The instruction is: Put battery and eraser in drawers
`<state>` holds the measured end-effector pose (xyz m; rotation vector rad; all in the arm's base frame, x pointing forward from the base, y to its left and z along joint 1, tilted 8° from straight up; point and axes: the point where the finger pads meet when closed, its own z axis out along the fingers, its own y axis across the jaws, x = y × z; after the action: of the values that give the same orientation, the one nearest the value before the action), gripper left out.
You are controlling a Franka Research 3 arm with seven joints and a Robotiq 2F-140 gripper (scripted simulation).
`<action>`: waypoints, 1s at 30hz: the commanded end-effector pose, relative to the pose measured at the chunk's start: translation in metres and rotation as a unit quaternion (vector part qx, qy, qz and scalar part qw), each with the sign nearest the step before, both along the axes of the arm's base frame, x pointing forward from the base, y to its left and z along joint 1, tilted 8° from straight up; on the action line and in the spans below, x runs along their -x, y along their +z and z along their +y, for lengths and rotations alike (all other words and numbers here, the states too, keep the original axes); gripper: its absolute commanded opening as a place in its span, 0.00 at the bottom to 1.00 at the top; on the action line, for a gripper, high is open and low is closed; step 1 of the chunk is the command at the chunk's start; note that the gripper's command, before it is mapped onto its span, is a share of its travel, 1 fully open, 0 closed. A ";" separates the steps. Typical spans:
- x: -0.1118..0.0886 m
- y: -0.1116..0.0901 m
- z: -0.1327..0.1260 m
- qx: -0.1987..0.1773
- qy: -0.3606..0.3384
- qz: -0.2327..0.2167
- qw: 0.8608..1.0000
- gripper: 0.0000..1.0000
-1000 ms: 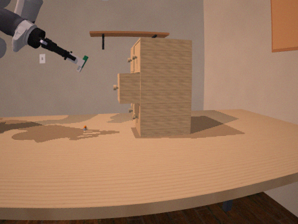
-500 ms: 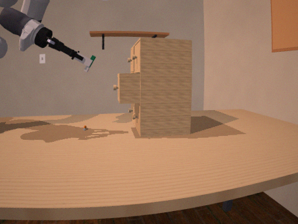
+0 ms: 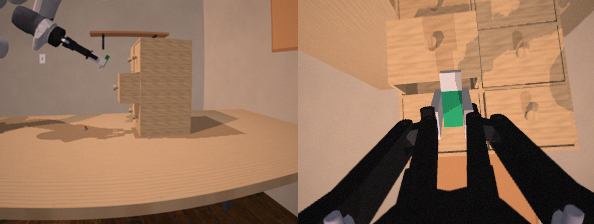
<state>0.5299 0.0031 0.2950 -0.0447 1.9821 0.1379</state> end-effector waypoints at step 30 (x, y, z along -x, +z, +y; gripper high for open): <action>-0.084 0.011 0.010 0.010 0.006 -0.004 1.000 0.11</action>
<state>0.6131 0.0144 0.3066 -0.0581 1.9739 0.1415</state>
